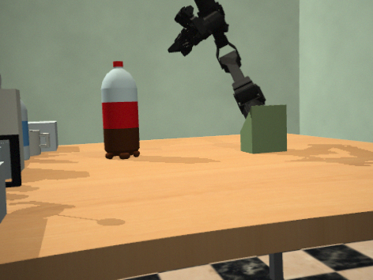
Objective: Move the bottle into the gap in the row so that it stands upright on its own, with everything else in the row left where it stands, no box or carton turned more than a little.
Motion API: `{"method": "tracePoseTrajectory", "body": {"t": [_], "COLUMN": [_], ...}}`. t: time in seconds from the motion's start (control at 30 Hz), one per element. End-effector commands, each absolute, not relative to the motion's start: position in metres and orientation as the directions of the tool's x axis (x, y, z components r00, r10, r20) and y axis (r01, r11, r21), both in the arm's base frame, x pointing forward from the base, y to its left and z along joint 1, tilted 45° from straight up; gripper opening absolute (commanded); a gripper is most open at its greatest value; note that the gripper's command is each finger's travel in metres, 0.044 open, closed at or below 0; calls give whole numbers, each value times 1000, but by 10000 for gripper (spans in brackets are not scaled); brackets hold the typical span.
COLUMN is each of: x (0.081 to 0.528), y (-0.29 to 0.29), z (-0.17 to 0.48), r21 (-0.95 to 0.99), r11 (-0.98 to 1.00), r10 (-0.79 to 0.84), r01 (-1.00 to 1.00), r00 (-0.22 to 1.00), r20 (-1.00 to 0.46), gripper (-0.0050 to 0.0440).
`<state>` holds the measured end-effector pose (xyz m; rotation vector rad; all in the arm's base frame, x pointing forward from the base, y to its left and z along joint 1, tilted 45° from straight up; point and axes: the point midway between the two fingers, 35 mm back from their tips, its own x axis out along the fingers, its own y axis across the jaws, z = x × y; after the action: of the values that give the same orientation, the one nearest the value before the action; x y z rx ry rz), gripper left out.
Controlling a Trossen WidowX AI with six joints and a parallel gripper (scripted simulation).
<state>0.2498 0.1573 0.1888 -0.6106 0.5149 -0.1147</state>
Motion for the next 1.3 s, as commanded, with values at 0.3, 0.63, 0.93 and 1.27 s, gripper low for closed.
{"method": "tracePoseTrajectory", "body": {"t": [0.3,0.63,0.93,1.27], "x": [259,261,264,267], "y": [127,123,116,108], "z": [236,228,220,210], "r21": [-706,-702,-699,-696], "r11": [707,712,715,718], "r10": [-307,-302,-304,-305], "r01": [45,34,30,26], "r00": [918,916,913,910], "r20": [-249,-263,-272,-280], "gripper": [-50,-50,-50,-50]}}
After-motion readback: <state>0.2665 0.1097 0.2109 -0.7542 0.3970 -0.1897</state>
